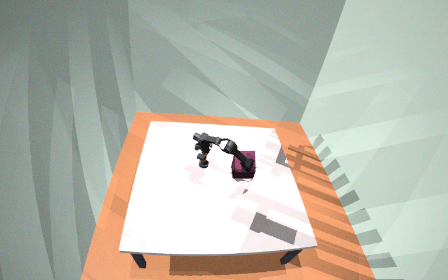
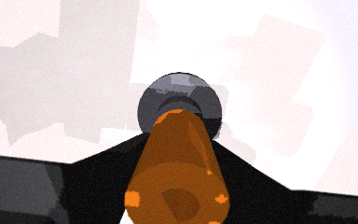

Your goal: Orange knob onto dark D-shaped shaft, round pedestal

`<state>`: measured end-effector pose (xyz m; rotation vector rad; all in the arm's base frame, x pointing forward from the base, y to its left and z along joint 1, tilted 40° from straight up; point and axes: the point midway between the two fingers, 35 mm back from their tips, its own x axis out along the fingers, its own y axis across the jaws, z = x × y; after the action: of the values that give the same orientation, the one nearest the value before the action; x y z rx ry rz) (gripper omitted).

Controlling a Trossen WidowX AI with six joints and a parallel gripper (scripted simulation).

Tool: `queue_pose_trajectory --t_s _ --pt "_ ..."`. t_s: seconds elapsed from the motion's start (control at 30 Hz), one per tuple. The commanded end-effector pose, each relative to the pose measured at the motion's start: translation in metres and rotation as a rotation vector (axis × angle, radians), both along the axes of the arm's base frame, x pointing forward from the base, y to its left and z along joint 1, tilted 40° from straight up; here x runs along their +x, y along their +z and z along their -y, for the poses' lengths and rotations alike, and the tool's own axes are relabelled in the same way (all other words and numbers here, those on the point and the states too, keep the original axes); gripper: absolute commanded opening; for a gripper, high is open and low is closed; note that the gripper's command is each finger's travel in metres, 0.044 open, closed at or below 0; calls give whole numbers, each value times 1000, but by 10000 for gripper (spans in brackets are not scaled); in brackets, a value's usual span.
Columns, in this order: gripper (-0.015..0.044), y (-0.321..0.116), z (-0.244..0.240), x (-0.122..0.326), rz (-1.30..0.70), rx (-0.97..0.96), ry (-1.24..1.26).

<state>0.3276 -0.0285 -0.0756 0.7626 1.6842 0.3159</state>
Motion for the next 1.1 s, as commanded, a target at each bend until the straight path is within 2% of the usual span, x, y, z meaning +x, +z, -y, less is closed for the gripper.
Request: queue_pose_trajectory --t_s 0.0,1.07 --pt "0 1 0 -2 1 -2 -5" --pt "0 -1 0 -1 1 -2 -5"
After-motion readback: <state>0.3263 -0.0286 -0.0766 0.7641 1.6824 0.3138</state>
